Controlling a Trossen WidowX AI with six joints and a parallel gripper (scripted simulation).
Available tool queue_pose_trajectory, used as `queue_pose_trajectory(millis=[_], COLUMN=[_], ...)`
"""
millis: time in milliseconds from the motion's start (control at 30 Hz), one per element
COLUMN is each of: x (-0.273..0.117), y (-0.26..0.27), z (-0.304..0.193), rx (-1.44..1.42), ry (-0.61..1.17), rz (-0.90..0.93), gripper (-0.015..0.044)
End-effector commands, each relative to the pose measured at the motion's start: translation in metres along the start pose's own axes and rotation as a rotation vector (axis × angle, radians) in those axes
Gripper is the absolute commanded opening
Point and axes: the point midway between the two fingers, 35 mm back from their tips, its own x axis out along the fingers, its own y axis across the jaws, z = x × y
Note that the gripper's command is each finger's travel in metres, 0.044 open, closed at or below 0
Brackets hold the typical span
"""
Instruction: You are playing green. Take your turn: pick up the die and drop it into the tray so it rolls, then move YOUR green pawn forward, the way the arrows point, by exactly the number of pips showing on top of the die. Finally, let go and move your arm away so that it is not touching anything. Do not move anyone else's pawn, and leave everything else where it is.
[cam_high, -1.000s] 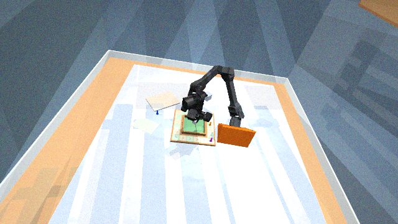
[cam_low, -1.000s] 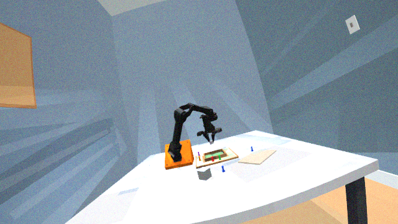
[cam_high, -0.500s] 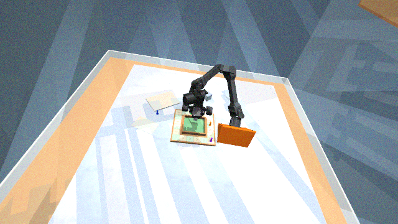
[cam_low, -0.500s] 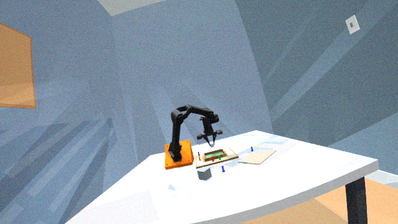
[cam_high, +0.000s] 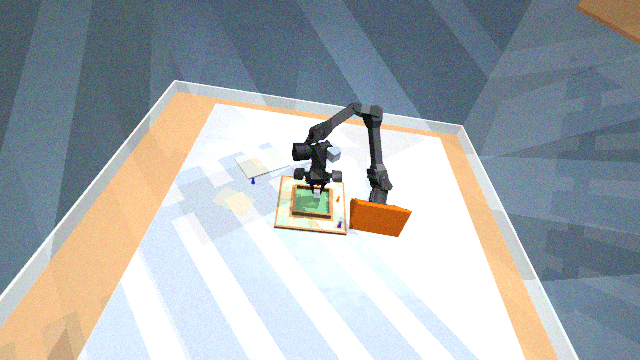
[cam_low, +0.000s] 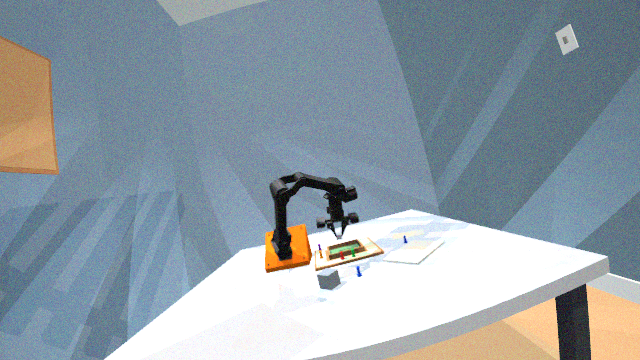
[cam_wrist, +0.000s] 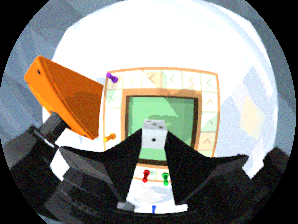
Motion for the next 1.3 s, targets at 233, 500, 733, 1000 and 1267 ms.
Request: queue_pose_trajectory(millis=[233, 500, 733, 1000, 1267], x=[0.004, 0.004, -0.044, -0.043, -0.043], y=[0.002, 0.002, -0.005, -0.005, -0.005], z=[0.001, 0.0, -0.014, -0.014, -0.014], rx=[-0.029, -0.049, -0.049, -0.051, -0.051], ry=[-0.364, -0.54, -0.54, -0.537, -0.537], rz=[-0.018, -0.085, -0.085, -0.093, -0.093], gripper=[0.0, 0.0, 0.0, 0.0, 0.0026])
